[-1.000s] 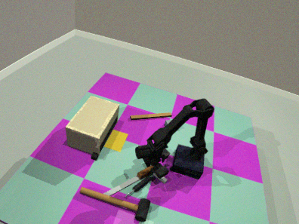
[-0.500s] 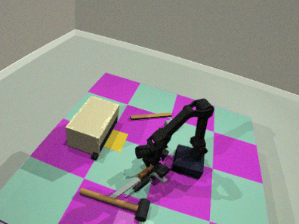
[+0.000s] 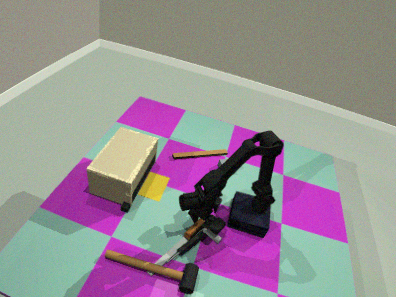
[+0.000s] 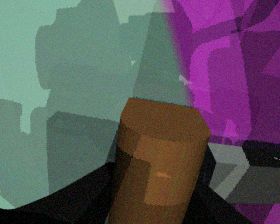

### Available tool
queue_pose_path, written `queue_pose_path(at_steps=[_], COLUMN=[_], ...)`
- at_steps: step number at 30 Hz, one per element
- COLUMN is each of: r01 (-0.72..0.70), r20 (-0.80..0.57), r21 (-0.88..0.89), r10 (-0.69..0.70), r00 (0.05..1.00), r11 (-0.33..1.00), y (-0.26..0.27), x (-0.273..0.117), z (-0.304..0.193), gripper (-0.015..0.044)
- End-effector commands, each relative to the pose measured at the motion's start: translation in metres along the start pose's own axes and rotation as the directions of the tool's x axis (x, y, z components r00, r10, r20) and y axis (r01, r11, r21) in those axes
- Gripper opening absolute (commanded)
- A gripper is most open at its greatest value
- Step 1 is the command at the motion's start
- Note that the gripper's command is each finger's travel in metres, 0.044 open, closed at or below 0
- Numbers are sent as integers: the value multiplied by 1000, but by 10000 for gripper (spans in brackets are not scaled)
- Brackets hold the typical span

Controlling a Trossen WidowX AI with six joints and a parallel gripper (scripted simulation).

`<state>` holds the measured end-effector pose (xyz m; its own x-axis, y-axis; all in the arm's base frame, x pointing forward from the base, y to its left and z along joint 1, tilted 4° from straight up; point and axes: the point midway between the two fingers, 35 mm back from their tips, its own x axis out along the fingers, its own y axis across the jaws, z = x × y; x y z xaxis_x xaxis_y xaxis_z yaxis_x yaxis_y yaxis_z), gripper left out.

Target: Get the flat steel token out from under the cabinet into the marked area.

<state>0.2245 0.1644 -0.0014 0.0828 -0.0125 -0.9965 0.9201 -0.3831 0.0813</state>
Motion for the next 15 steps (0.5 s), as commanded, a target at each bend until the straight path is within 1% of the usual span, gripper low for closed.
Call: queue_pose_path(at_steps=[1,6,15], r01=[2,2,2], r20=[-3,-3,-3], r21=[-48,-68,-13], r10=[-2,-2,-2], r00=[1000,1000,1000], r11=[999,998,1000], y=[-1,-1,-2], x=[-1,-1,-1], z=[-1,-1,-4], gripper=[0,0,0])
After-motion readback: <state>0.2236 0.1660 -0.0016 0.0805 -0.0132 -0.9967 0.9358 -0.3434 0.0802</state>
